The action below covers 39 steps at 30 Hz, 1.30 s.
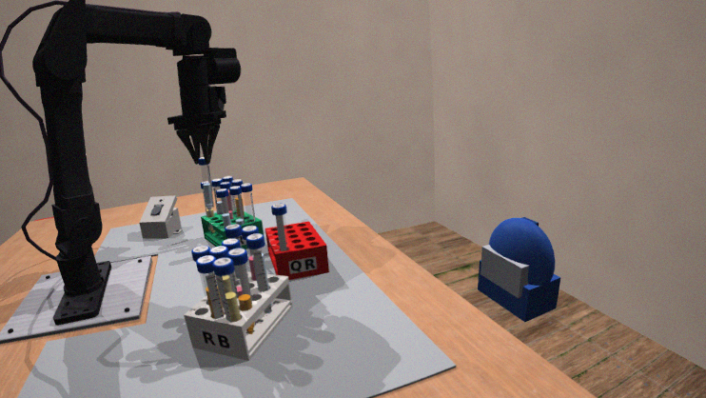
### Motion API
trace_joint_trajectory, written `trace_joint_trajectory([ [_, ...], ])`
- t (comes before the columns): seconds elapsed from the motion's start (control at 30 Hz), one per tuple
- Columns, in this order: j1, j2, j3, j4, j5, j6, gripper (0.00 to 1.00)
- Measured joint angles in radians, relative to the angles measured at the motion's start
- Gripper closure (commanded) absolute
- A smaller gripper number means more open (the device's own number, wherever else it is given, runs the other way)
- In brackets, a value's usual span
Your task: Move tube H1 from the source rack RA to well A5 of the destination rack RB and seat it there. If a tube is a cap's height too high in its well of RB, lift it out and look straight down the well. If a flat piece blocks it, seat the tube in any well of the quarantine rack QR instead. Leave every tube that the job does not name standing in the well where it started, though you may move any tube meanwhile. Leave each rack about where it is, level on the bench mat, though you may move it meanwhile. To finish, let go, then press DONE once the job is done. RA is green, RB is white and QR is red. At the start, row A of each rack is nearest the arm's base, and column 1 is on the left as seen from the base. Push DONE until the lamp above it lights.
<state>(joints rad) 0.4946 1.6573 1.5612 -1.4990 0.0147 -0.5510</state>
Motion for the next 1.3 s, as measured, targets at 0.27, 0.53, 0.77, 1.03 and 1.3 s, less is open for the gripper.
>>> trace_joint_trajectory([
  [0.27,-0.016,0.008,0.016,-0.002,0.000,-0.013,1.00],
  [0.53,-0.027,0.014,0.020,-0.002,0.000,-0.026,1.00],
  [0.77,-0.027,0.015,0.011,0.000,0.000,-0.027,1.00],
  [1.03,-0.027,0.014,0.005,0.006,0.000,-0.027,1.00],
  [1.3,-0.027,0.014,-0.004,0.015,0.000,-0.028,1.00],
])
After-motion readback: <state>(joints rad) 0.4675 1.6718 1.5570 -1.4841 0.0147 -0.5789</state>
